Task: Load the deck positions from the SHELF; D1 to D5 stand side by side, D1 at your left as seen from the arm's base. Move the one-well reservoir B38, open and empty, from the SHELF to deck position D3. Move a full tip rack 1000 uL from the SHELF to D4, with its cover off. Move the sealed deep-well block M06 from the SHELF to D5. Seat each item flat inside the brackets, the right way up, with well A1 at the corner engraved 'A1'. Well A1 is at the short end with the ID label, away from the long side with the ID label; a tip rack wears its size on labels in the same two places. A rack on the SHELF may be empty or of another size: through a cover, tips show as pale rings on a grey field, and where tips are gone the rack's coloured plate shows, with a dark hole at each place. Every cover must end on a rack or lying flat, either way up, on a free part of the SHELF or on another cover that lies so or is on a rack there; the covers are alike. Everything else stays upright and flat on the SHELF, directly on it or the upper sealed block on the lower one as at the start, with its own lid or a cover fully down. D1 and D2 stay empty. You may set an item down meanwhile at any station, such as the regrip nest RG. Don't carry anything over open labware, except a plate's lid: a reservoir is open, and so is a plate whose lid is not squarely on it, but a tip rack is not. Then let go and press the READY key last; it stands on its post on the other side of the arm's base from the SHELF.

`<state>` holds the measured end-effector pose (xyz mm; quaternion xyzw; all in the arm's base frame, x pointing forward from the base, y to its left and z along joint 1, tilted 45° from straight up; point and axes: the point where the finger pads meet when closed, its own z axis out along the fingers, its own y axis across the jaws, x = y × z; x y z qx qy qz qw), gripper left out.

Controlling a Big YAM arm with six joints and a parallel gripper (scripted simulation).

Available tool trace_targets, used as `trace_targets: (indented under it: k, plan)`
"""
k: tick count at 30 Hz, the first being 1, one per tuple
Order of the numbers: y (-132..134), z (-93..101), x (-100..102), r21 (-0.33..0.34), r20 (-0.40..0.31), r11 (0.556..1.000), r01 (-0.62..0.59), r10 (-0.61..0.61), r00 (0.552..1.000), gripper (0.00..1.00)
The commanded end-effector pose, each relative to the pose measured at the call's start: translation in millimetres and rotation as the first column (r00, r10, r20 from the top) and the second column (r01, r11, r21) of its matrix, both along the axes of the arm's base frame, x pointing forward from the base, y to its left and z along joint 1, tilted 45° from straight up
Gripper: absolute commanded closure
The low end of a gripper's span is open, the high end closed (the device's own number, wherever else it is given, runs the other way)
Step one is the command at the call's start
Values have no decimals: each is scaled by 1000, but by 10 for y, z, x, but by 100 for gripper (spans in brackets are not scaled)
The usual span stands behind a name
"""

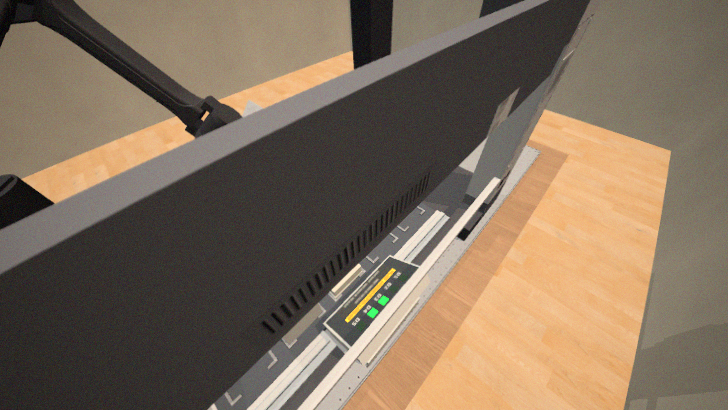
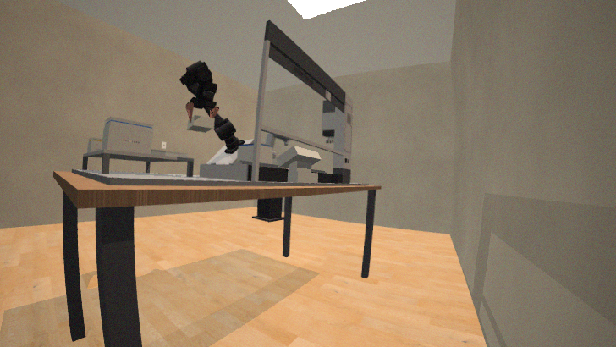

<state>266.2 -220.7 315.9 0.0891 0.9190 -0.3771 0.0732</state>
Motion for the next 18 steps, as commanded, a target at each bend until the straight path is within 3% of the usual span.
trace_targets:
  k: [1, 12, 18]
  plan:
    - [43, 361, 67, -36, 1, 995, -88, 88, 996, 100]
    - [39, 361, 66, -38, -158, 970, -240, 232, 960, 100]
    - [40, 360, 66, -38, -170, 967, -251, 242, 955, 100]
